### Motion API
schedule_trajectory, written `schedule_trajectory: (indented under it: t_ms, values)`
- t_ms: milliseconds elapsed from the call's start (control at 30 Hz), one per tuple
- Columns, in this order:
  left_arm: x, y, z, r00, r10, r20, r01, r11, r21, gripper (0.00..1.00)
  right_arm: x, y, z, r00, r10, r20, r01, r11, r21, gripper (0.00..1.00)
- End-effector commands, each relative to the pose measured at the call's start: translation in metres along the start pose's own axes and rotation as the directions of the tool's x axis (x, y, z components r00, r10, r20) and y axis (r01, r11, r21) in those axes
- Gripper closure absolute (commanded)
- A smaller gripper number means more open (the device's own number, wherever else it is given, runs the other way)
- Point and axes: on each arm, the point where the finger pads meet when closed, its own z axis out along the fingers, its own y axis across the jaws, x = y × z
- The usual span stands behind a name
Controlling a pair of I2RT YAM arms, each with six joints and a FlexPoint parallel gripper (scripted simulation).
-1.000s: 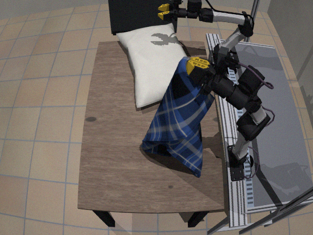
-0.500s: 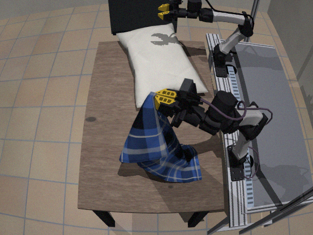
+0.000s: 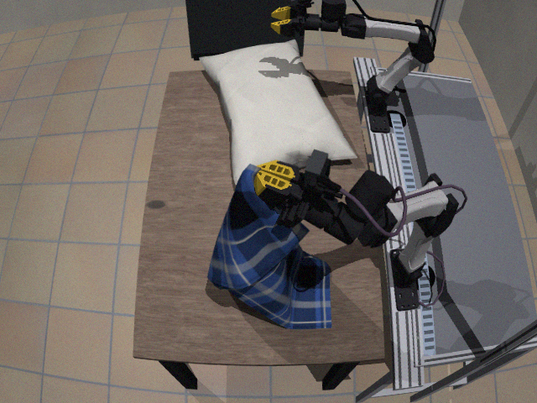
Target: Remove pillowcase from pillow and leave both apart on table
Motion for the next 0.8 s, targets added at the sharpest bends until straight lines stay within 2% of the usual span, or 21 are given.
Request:
schedule_trajectory:
  t_ms: [0,367,467,600,767]
  values:
    - [-0.027,-0.009,0.004,0.992,0.055,0.110,-0.056,0.998,0.012,1.00,-0.010,0.002,0.000,1.000,-0.001,0.013,0.001,1.000,-0.012,0.40]
    - [-0.018,0.007,0.001,0.995,0.060,0.083,-0.058,0.998,-0.023,1.00,-0.010,0.002,0.000,1.000,-0.001,0.013,0.001,1.000,-0.012,0.40]
    - [-0.025,-0.003,-0.005,0.994,0.068,0.088,-0.067,0.998,-0.020,1.00,-0.010,0.002,0.000,1.000,-0.001,0.013,0.001,1.000,-0.012,0.40]
    - [-0.021,-0.001,-0.005,0.995,0.061,0.079,-0.060,0.998,-0.023,1.00,-0.010,0.002,0.000,1.000,-0.001,0.013,0.001,1.000,-0.012,0.40]
    - [-0.036,-0.010,-0.006,0.993,0.074,0.090,-0.073,0.997,-0.016,1.00,-0.010,0.002,0.000,1.000,-0.001,0.013,0.001,1.000,-0.012,0.40]
